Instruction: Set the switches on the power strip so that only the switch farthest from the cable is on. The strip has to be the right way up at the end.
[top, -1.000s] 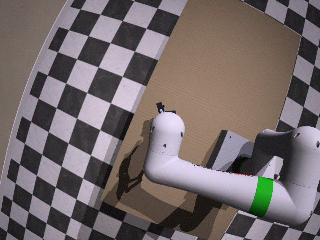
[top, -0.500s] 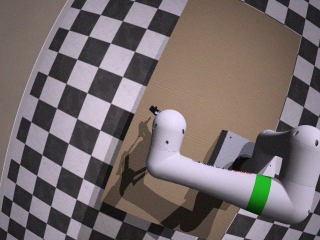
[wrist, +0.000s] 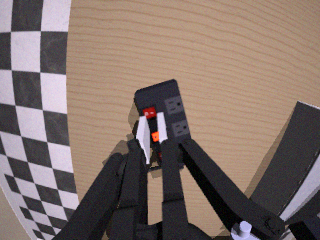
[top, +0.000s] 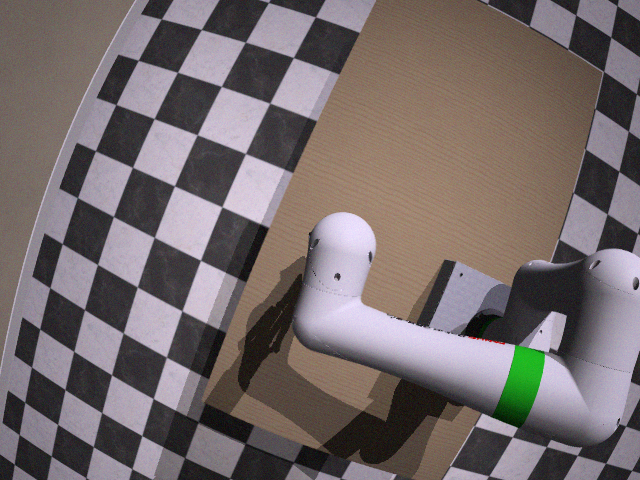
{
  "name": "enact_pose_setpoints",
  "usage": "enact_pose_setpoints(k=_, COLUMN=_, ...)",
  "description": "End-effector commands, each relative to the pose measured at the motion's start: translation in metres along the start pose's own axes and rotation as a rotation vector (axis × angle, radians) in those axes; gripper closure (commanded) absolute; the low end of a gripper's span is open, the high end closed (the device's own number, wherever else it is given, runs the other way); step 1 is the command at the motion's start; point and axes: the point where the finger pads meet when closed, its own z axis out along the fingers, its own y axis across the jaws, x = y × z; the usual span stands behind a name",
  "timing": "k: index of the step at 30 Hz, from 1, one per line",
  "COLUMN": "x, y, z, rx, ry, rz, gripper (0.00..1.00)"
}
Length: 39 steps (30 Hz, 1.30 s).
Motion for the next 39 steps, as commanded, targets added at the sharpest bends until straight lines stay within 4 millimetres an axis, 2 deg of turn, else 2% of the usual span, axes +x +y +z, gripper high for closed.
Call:
enact_pose_setpoints(k=1, x=0.0002, y=-0.0005, z=-0.0006, rx=-0.005, ry=-0.045, rz=-0.084, gripper=1.00)
enact_pose_setpoints(k=25, x=0.0002, y=-0.0005, z=0.0000, rx=-0.005, ry=-0.045, rz=-0.084, gripper=1.00)
enact_pose_setpoints(k=39, x=0.0000, y=-0.0004, z=0.0076, rx=-0.005, ry=-0.045, rz=-0.084, gripper=1.00)
